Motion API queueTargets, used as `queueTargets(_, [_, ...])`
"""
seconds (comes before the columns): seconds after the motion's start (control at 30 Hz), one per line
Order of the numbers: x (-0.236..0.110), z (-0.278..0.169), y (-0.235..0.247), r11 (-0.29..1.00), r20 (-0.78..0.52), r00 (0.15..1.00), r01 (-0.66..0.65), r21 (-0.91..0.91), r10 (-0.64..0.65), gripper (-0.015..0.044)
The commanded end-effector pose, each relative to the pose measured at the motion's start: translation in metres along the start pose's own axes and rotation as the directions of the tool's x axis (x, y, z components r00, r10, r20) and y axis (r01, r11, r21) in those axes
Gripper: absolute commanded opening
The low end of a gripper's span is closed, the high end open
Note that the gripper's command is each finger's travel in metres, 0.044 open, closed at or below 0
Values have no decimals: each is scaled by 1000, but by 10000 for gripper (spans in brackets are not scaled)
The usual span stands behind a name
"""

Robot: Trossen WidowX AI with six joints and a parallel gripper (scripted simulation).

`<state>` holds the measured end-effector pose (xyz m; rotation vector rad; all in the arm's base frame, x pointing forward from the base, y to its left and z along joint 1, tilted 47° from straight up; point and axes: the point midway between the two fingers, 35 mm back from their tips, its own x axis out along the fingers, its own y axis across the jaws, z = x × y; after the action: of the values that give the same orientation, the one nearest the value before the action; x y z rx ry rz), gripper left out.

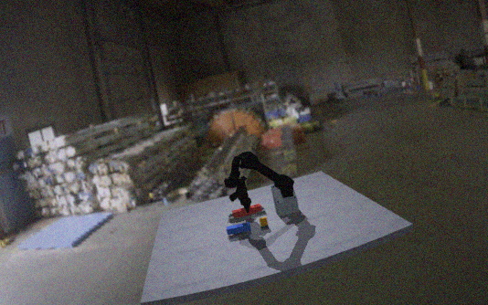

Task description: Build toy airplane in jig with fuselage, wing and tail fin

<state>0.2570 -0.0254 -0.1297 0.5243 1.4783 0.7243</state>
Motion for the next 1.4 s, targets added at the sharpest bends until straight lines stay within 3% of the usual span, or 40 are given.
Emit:
queueTargets(0.0, [0,0,0,1000,0,1000,1,-1,-1,440])
queueTargets(0.2, [-3,1,0,1000,0,1000,1,-1,-1,440])
queueTargets(0.4, [-93,2,-3,1000,-1,1000,2,8,-2,440])
queueTargets(0.47, [-106,0,-2,1000,-2,1000,0,9,0,440])
queueTargets(1.03, [-102,3,-1,990,-4,1000,5,141,-5,440])
queueTargets(1.37, [-102,62,95,988,-23,997,72,138,-69,440])
